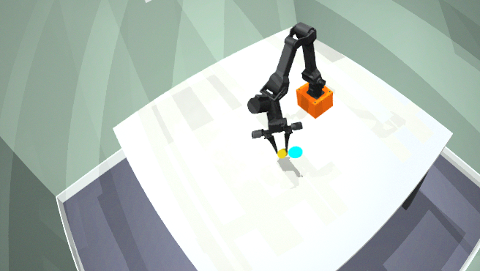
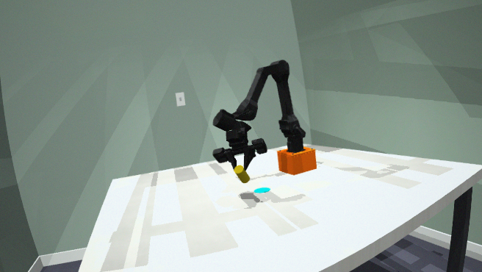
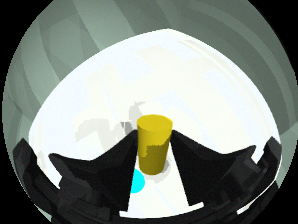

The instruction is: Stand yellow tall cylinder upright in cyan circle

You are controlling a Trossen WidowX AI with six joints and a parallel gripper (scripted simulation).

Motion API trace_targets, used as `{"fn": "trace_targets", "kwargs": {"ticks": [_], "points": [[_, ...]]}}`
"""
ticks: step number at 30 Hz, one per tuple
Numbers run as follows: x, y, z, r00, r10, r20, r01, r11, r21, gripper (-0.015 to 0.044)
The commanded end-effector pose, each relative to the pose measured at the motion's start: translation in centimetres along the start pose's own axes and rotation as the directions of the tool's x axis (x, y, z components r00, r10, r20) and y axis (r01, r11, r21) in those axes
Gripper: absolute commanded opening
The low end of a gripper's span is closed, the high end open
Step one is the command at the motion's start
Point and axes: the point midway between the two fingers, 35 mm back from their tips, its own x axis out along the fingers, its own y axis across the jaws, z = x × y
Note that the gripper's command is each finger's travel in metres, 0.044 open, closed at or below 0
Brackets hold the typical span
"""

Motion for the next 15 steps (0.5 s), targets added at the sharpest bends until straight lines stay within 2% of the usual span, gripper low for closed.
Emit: {"fn": "trace_targets", "kwargs": {"ticks": [1,15], "points": [[-0.01,0.02,-0.17,1.0,0.007,0.02,-0.007,1.0,0.008,0.0105],[-0.32,-0.28,-0.27,0.994,0.016,0.107,-0.017,1.0,0.01,0.0105]]}}
